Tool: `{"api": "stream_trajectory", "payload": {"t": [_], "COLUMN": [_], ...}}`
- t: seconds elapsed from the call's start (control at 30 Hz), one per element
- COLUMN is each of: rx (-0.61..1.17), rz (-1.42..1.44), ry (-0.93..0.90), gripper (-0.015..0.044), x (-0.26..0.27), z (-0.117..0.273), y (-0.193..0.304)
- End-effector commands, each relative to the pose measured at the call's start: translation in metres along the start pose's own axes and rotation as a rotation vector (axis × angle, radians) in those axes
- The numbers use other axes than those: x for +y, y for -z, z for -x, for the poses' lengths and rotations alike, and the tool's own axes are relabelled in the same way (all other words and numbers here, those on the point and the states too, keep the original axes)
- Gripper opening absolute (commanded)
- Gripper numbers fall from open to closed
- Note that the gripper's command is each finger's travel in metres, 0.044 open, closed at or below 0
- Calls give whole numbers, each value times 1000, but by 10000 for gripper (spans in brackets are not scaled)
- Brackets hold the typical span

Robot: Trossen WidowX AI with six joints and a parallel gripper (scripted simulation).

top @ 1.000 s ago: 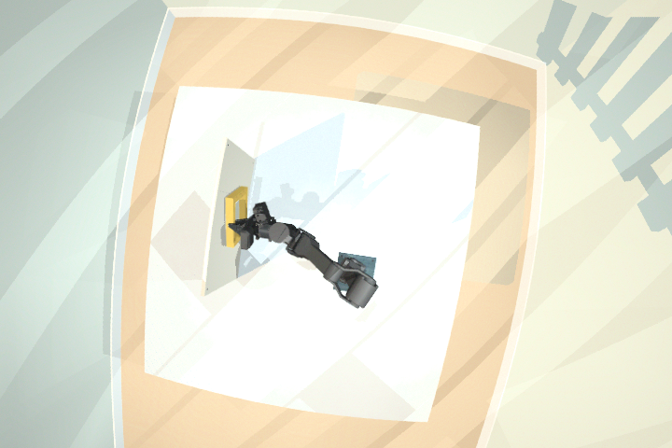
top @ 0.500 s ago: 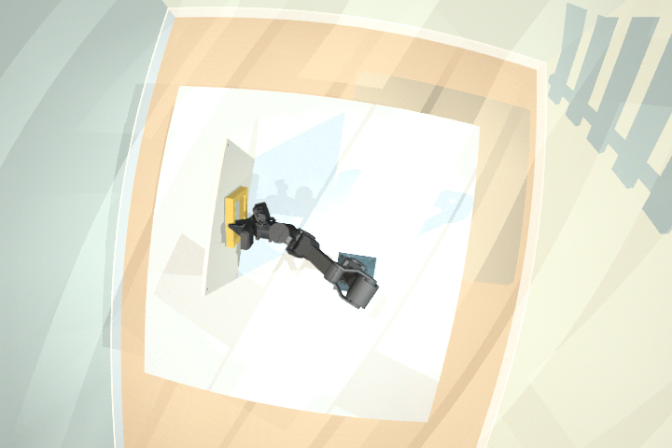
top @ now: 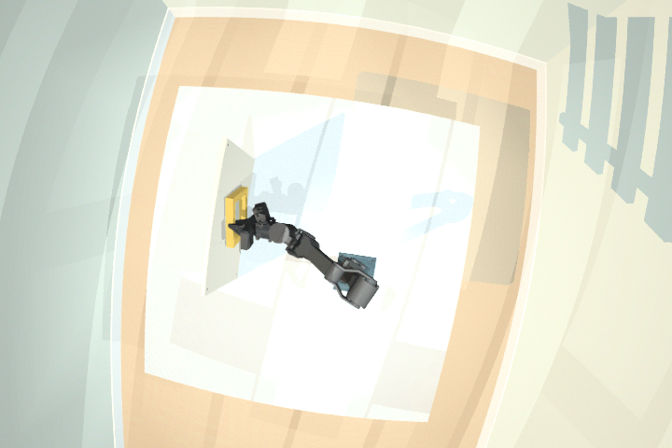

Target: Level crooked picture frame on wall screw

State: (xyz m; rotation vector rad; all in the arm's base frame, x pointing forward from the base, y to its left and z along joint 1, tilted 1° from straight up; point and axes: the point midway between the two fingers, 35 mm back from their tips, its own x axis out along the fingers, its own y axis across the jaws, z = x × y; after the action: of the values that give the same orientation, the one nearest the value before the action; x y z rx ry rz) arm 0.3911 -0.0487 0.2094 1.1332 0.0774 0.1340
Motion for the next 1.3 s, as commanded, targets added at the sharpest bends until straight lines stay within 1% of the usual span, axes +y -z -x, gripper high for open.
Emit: {"api": "stream_trajectory", "payload": {"t": [0.0, 1.27], "rx": [-7, -7], "rz": [4, 4], "ry": [-12, -12], "gripper": [0, 0], "x": [3, 4], "z": [0, 0], "y": [-2, -9]}}
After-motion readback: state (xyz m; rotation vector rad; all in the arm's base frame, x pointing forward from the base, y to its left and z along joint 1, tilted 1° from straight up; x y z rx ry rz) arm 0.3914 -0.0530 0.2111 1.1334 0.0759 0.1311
